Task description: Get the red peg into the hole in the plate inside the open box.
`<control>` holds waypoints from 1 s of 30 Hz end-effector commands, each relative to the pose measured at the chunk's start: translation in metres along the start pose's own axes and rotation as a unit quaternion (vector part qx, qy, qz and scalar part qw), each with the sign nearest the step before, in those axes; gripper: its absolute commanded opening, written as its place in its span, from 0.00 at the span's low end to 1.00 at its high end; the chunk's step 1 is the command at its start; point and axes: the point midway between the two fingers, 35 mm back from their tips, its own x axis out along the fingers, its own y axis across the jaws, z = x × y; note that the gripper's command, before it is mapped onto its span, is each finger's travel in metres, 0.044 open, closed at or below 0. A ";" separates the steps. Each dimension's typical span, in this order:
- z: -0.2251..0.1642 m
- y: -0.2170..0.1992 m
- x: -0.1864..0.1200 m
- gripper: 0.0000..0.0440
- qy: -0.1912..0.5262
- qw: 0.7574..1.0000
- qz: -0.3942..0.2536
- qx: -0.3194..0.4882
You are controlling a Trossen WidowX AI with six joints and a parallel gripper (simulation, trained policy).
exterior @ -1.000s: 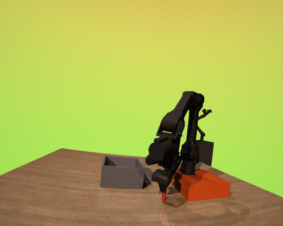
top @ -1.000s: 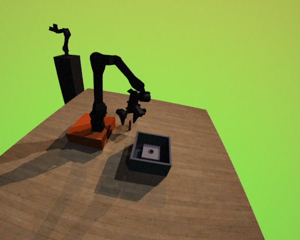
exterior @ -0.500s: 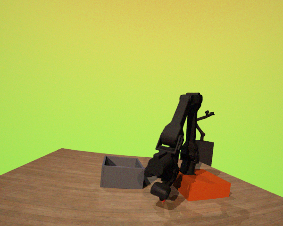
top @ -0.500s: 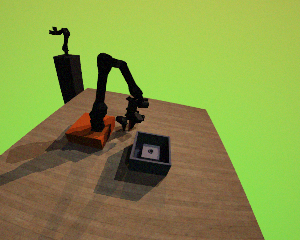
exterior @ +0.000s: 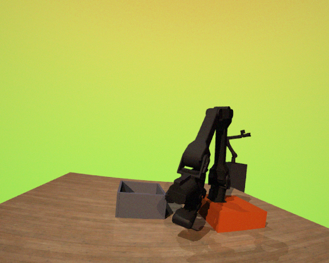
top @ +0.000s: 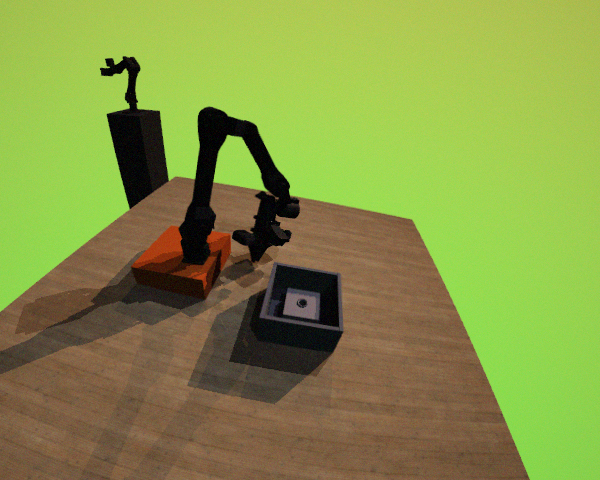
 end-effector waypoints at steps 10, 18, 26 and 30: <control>0.035 -0.008 -0.052 0.00 -0.041 0.999 0.006 0.017; 0.064 -0.015 -0.080 0.00 -0.061 0.996 0.011 0.059; 0.100 -0.024 -0.091 0.00 -0.072 0.991 0.019 0.110; 0.119 -0.029 -0.093 0.00 -0.075 0.988 0.023 0.132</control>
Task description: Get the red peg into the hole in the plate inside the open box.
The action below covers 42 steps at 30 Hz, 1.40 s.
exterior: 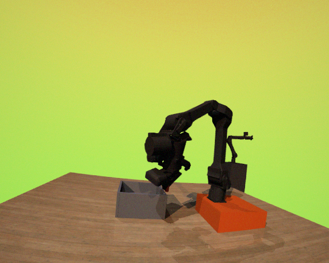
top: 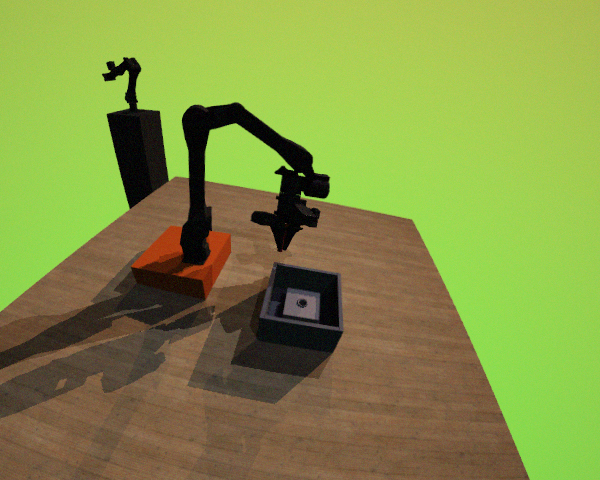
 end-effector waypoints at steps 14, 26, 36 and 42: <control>0.076 -0.004 0.023 0.00 0.000 0.998 0.013 0.059; 0.118 -0.004 0.058 0.00 0.020 0.998 0.038 0.049; 0.124 0.001 0.093 0.12 0.049 0.997 0.060 0.008; 0.128 0.005 0.108 0.38 0.066 0.995 0.071 -0.013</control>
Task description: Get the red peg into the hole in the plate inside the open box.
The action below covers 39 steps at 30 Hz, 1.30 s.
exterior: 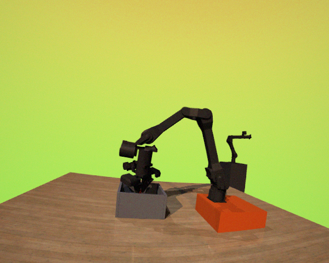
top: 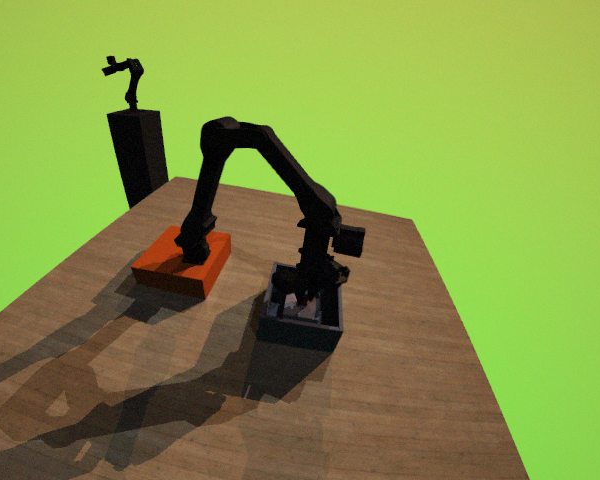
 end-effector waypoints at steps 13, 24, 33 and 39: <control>0.046 0.034 -0.012 1.00 0.020 0.997 0.071 -0.014; 0.071 0.066 -0.035 1.00 0.006 0.991 0.129 -0.024; 0.071 0.066 -0.035 1.00 0.005 0.991 0.130 -0.024; 0.071 0.066 -0.035 1.00 0.005 0.991 0.130 -0.024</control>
